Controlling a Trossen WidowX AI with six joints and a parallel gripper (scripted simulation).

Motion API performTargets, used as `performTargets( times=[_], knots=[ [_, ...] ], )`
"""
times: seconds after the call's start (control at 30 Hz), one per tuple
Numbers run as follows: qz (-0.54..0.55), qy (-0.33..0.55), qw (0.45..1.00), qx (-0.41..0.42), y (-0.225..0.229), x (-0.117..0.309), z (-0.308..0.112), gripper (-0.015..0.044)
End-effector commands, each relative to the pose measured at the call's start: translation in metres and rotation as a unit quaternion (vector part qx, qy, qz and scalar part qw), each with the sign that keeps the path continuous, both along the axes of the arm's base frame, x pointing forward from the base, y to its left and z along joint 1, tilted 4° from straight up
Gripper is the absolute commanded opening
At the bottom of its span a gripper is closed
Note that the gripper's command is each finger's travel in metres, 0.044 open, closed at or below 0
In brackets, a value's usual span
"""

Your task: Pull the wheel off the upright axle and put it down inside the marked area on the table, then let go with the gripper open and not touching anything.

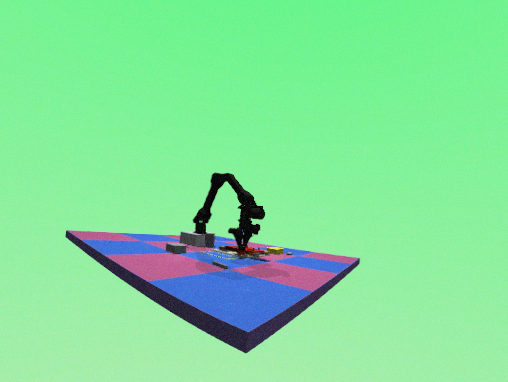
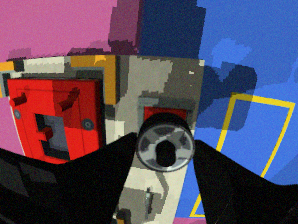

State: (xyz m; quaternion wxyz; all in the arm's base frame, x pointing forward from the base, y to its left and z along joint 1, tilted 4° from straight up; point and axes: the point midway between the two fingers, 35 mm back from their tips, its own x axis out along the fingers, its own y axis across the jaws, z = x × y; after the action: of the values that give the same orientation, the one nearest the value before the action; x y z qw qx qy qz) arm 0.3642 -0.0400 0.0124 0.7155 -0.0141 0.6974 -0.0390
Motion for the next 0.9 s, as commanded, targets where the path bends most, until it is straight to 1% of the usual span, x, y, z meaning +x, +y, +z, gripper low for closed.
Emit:
performTargets(
  times=[0.0,0.87],
  knots=[
    [0.000,-0.002,1.000,0.000,0.0002,0.0013,0.0027,0.0000],
    [0.001,-0.002,1.000,-0.001,0.0009,0.0014,0.0112,0.0000]
  ],
)
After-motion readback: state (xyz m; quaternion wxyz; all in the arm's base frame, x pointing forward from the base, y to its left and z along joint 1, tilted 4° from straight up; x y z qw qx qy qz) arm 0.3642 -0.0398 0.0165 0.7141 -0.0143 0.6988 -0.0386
